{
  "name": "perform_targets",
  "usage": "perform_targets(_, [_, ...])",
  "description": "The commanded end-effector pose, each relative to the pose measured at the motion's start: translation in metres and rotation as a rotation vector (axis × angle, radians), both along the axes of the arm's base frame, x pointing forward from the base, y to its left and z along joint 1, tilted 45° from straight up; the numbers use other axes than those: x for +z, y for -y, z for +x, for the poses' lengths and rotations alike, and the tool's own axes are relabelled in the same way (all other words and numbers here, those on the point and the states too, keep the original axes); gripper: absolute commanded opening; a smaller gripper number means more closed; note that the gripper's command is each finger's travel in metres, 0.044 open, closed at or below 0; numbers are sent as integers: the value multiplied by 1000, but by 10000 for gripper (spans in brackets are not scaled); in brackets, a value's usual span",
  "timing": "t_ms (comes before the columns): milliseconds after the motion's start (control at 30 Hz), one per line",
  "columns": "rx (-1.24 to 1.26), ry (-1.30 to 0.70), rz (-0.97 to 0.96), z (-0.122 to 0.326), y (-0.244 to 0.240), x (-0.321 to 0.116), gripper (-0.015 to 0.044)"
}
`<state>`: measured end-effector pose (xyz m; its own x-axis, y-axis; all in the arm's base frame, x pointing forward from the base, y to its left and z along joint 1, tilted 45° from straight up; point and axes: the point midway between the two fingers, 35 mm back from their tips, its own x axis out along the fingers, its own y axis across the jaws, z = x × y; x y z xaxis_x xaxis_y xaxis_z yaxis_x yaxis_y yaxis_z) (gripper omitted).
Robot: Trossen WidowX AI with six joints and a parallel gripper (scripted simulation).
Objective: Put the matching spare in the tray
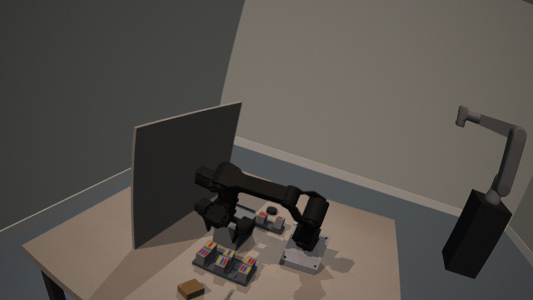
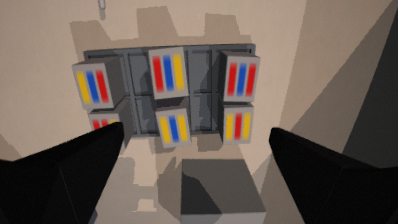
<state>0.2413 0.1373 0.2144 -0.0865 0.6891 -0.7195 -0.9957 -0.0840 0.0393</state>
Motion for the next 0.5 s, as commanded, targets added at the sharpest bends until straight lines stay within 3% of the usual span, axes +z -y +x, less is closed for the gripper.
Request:
perform_targets(0, [116,104,30,-20,-9,3,440])
perform_targets(233, [116,104,30,-20,-9,3,440])
perform_targets(400, [116,105,29,-25,-27,-12,309])
perform_targets(467, [116,105,31,-29,-37,-21,300])
